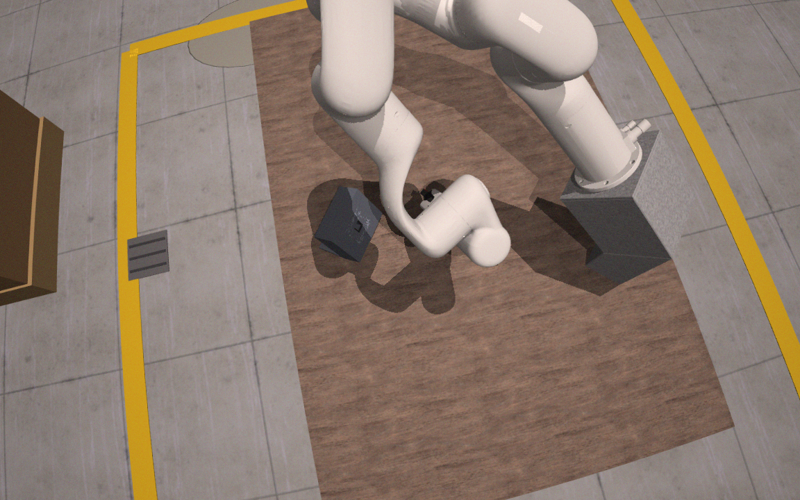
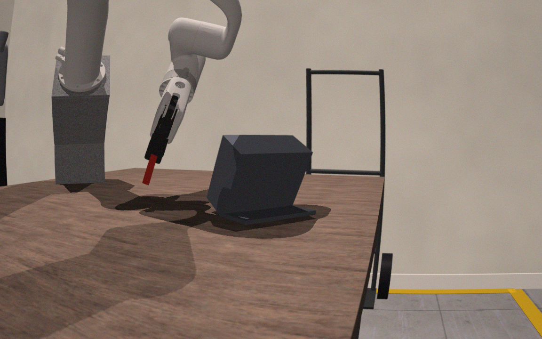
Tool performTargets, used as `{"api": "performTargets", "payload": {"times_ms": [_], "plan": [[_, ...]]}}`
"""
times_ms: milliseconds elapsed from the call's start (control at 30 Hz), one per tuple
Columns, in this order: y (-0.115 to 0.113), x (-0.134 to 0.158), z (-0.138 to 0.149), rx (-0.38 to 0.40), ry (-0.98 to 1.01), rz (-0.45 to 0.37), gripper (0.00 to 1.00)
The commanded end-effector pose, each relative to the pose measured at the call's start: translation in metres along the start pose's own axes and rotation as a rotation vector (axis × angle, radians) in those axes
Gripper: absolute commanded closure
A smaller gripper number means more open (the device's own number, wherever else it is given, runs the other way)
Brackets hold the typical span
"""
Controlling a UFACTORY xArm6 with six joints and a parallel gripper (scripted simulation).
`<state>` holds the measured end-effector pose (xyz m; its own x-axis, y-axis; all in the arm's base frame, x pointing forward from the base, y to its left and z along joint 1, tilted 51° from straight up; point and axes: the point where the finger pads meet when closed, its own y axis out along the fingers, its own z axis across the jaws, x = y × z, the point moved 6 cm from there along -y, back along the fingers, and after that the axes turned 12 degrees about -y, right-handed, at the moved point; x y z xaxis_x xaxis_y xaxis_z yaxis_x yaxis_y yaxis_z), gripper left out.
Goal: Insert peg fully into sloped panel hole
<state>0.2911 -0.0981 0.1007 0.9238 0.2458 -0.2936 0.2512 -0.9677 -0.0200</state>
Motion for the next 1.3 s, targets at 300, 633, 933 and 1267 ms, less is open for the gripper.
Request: {"api": "performTargets", "payload": {"times_ms": [300,633,933,1267], "plan": [[-0.015,0.016,-0.003,-0.157,0.002,-0.081,1.00],[-0.027,0.026,-0.004,-0.255,0.010,-0.141,1.00],[-0.041,0.035,-0.005,-0.353,0.024,-0.208,1.00],[-0.059,0.045,-0.005,-0.459,0.047,-0.289,1.00]]}}
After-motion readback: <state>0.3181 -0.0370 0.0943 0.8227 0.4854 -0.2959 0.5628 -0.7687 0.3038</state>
